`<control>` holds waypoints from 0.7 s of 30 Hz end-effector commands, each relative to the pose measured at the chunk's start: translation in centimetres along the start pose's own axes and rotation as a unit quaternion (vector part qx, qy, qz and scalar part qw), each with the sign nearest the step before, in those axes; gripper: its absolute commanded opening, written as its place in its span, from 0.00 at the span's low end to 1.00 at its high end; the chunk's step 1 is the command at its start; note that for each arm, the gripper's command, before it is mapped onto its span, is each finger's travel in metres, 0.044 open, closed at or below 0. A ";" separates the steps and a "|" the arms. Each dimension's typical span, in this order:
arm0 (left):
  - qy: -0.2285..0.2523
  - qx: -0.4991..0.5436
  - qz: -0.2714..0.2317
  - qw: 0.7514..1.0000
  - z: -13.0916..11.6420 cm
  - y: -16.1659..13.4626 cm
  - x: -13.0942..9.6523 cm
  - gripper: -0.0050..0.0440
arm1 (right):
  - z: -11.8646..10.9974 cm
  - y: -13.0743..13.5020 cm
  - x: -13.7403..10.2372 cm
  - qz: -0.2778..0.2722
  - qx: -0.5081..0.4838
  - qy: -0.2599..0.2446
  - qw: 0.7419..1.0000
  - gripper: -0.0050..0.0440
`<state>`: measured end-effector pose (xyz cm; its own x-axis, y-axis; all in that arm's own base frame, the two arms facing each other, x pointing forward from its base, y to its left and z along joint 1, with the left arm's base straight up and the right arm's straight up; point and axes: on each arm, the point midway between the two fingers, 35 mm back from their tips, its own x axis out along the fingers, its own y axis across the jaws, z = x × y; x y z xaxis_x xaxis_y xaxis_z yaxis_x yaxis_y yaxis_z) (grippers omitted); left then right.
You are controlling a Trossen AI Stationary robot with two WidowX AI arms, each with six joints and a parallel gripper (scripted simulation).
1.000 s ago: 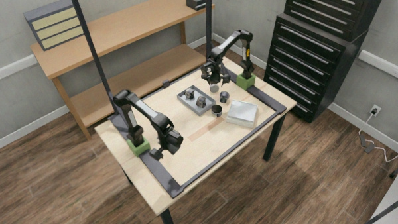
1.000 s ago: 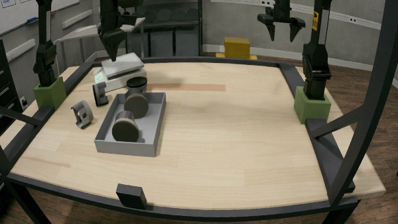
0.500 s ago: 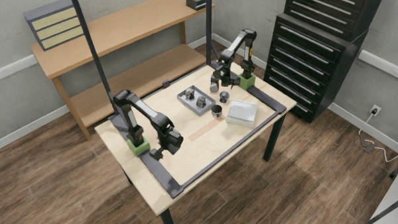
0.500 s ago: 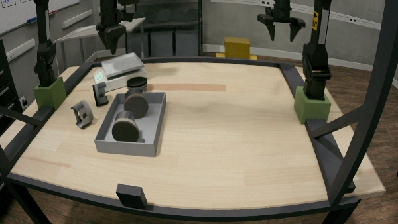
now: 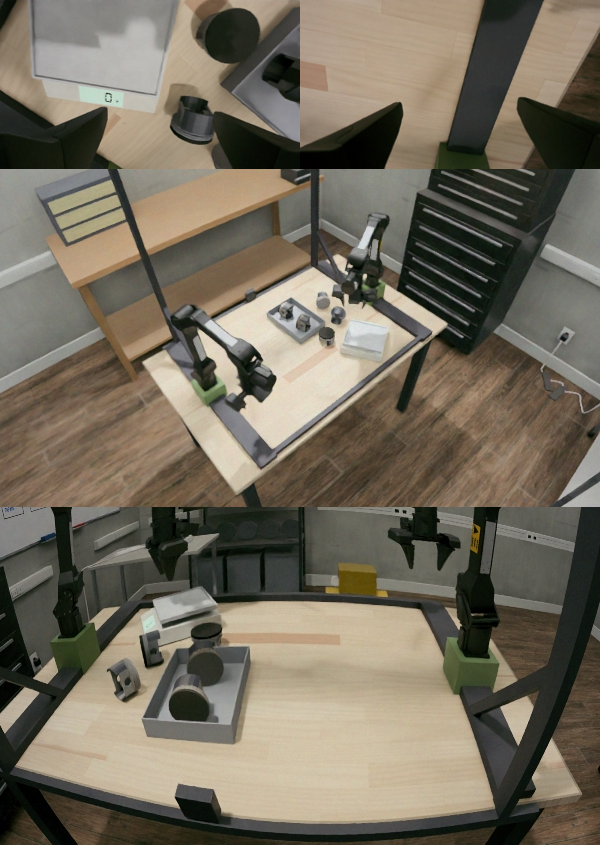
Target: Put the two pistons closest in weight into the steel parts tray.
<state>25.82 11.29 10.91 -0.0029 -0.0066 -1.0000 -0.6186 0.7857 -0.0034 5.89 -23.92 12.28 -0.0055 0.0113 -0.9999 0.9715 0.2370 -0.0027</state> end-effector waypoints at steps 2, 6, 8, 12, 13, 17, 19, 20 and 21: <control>-0.015 0.001 -0.003 1.000 1.0 2.1 -0.7 0.87 | 0.5 0.1 -0.8 0.001 -0.003 -0.017 1.000 0.92; -0.014 0.001 -0.004 1.000 1.5 3.5 -0.7 0.87 | 0.5 0.1 -0.8 0.001 -0.003 -0.017 1.000 0.92; -0.014 0.001 -0.003 1.000 1.7 4.5 -0.7 0.87 | 0.5 0.1 -0.8 0.001 -0.003 -0.017 1.000 0.92; -0.014 0.001 -0.001 1.000 2.2 6.6 -0.7 0.87 | 0.5 0.1 -0.8 0.001 -0.003 -0.017 1.000 0.92; -0.014 0.002 -0.001 1.000 2.2 6.8 -0.7 0.87 | 0.5 0.1 -0.8 0.001 -0.003 -0.017 1.000 0.92; -0.016 0.004 0.000 1.000 2.4 7.0 -0.7 0.87 | 0.5 0.1 -0.8 0.001 -0.003 -0.017 1.000 0.92; -0.020 0.005 0.000 1.000 2.4 7.0 -0.9 0.87 | 0.5 0.1 -0.8 0.001 -0.003 -0.017 1.000 0.92; -0.020 0.005 0.000 1.000 2.4 7.0 -0.9 0.87 | 0.5 0.1 -0.8 0.001 -0.003 -0.017 1.000 0.92; -0.022 0.007 0.000 1.000 2.4 7.0 -0.9 0.87 | 0.5 0.1 -0.8 0.001 -0.003 -0.017 1.000 0.92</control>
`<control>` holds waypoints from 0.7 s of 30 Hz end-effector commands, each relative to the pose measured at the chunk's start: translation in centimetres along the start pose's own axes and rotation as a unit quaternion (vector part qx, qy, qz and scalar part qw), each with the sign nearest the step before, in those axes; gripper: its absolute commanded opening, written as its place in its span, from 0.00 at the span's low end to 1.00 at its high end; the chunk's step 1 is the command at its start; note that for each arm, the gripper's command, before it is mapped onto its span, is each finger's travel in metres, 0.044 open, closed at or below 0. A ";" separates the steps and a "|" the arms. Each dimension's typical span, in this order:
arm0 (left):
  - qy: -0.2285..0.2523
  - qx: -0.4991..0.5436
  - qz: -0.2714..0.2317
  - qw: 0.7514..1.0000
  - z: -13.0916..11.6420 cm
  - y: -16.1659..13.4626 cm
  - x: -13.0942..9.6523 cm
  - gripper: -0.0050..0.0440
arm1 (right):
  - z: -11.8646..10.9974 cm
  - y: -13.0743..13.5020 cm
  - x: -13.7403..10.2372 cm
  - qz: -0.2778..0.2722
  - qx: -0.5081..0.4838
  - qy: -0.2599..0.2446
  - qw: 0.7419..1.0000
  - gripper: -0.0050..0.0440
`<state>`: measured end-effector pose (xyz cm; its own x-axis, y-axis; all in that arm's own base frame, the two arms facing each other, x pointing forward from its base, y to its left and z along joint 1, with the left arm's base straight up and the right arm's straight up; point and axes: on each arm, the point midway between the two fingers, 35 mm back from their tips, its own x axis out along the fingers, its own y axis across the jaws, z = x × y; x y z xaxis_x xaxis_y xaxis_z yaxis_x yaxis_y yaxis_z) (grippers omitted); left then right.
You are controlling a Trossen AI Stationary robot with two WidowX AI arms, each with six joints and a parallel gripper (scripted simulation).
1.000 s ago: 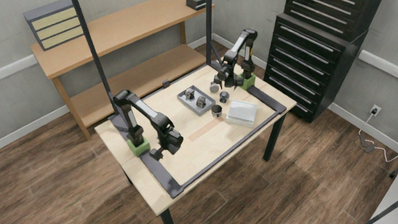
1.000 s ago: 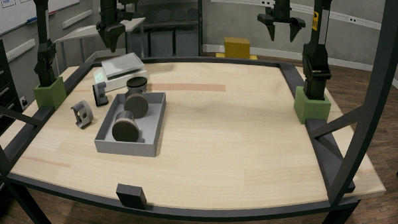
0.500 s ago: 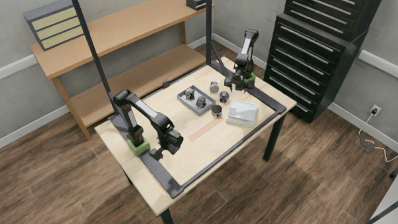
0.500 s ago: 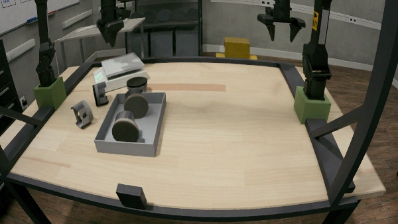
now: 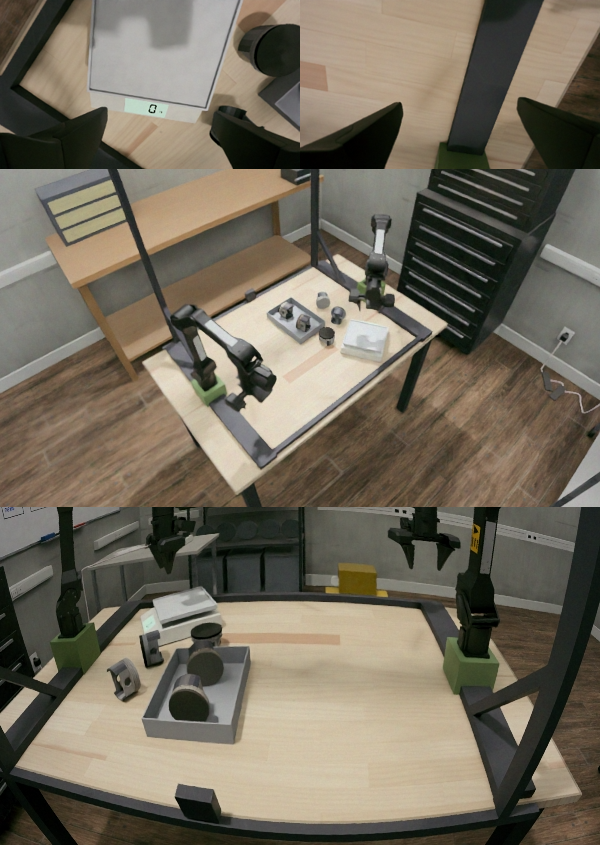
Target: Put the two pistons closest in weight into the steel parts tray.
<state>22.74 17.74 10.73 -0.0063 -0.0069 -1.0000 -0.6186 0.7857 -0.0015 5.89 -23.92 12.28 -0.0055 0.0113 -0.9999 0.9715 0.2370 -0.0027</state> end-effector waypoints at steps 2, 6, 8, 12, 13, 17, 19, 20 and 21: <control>-0.024 0.008 0.000 1.000 0.8 -0.1 -1.1 0.87 | 0.5 0.1 -0.8 0.001 -0.003 -0.017 1.000 0.92; -0.024 0.009 0.001 1.000 0.8 -0.1 -1.0 0.87 | 0.5 0.1 -0.8 0.001 -0.003 -0.017 1.000 0.92; -0.022 0.009 0.001 1.000 0.7 -0.2 -0.9 0.87 | 0.5 0.1 -0.8 0.001 -0.003 -0.017 1.000 0.92; -0.018 0.007 0.001 1.000 0.5 -0.2 -0.7 0.87 | 0.5 0.1 -0.8 0.001 -0.003 -0.017 1.000 0.92; -0.018 0.007 0.001 1.000 0.5 -0.2 -0.7 0.87 | 0.5 0.1 -0.8 0.001 -0.003 -0.017 1.000 0.92; -0.018 0.007 0.001 1.000 0.5 -0.2 -0.7 0.87 | 0.5 0.1 -0.8 0.001 -0.003 -0.017 1.000 0.92; -0.017 0.007 0.001 1.000 0.5 -0.2 -0.7 0.87 | 0.5 0.1 -0.8 0.001 -0.003 -0.017 1.000 0.92; -0.017 0.007 0.001 1.000 0.5 -0.2 -0.7 0.87 | 0.5 0.1 -0.8 0.001 -0.003 -0.017 1.000 0.92; -0.017 0.007 0.001 1.000 0.5 -0.2 -0.7 0.87 | 0.5 0.1 -0.8 0.001 -0.003 -0.017 1.000 0.92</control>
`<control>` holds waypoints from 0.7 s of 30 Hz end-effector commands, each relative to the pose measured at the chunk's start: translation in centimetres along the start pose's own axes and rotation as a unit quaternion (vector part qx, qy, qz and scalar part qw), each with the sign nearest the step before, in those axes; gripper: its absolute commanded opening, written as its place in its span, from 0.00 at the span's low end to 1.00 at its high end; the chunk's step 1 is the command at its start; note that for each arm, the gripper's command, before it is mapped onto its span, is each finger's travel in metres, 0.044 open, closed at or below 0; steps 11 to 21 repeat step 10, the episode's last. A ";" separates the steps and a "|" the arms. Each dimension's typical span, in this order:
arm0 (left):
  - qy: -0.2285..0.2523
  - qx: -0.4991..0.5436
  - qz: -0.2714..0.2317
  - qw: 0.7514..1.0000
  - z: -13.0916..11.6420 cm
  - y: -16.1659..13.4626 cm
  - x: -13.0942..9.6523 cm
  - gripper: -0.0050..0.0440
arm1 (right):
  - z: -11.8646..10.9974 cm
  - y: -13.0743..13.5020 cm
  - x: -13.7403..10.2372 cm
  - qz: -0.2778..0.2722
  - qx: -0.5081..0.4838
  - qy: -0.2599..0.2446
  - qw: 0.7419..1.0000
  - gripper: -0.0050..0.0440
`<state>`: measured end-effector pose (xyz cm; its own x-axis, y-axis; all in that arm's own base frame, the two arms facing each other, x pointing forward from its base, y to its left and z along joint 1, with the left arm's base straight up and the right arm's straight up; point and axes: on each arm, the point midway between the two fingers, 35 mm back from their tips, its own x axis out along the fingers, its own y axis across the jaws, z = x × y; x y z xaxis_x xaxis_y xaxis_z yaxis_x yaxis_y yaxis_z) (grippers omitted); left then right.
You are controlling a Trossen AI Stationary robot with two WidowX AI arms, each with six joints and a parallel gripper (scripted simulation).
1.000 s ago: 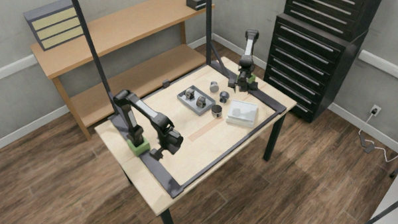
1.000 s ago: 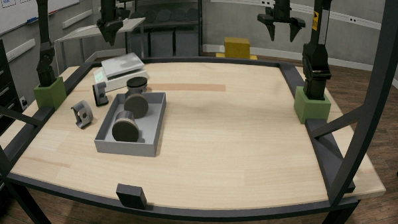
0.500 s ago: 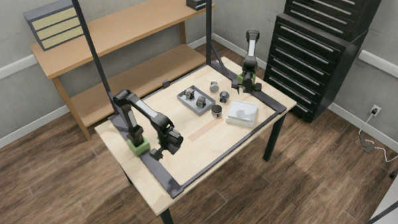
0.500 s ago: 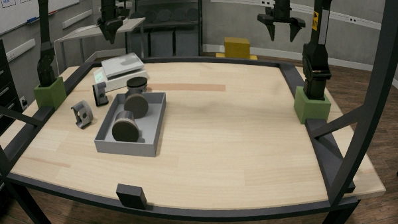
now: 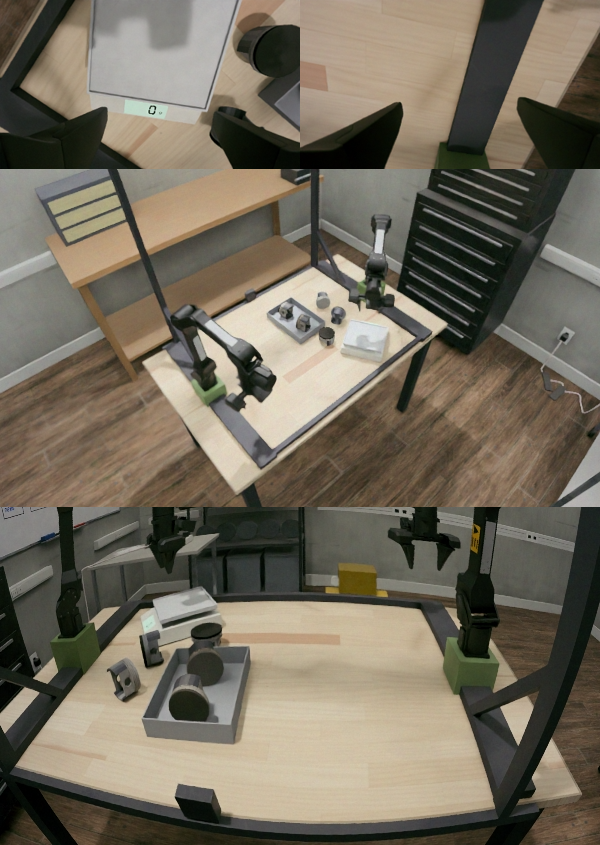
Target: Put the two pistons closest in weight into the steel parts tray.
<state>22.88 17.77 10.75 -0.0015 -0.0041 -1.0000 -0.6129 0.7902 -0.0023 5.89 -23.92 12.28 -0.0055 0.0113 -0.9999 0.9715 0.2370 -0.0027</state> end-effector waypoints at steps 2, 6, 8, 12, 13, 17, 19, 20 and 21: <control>-0.014 0.003 0.002 1.000 0.3 -0.2 -0.6 0.87 | 0.5 0.1 -0.8 0.001 -0.003 -0.017 1.000 0.92; -0.008 0.002 0.003 1.000 0.0 -0.2 -0.3 0.87 | 0.5 0.1 -0.8 0.001 -0.003 -0.017 1.000 0.92; -0.007 0.001 0.002 1.000 0.0 -0.2 -0.2 0.87 | 0.5 0.1 -0.8 0.001 -0.003 -0.017 1.000 0.92; -0.007 0.001 0.002 1.000 0.0 -0.2 -0.2 0.87 | 0.5 0.1 -0.8 0.001 -0.003 -0.017 1.000 0.92; -0.007 0.001 0.002 1.000 0.0 -0.2 -0.2 0.87 | 0.5 0.1 -0.8 0.001 -0.003 -0.017 1.000 0.92; -0.007 0.001 0.002 1.000 0.0 -0.2 -0.2 0.87 | 0.5 0.1 -0.8 0.001 -0.003 -0.017 1.000 0.92; -0.007 0.001 0.002 1.000 0.0 -0.2 -0.2 0.87 | 0.5 0.1 -0.8 0.001 -0.003 -0.017 1.000 0.92; -0.007 0.001 0.002 1.000 0.0 -0.2 -0.2 0.87 | 0.5 0.1 -0.8 0.001 -0.003 -0.017 1.000 0.92; -0.007 0.001 0.002 1.000 0.0 -0.2 -0.2 0.87 | 0.5 0.1 -0.8 0.001 -0.003 -0.017 1.000 0.92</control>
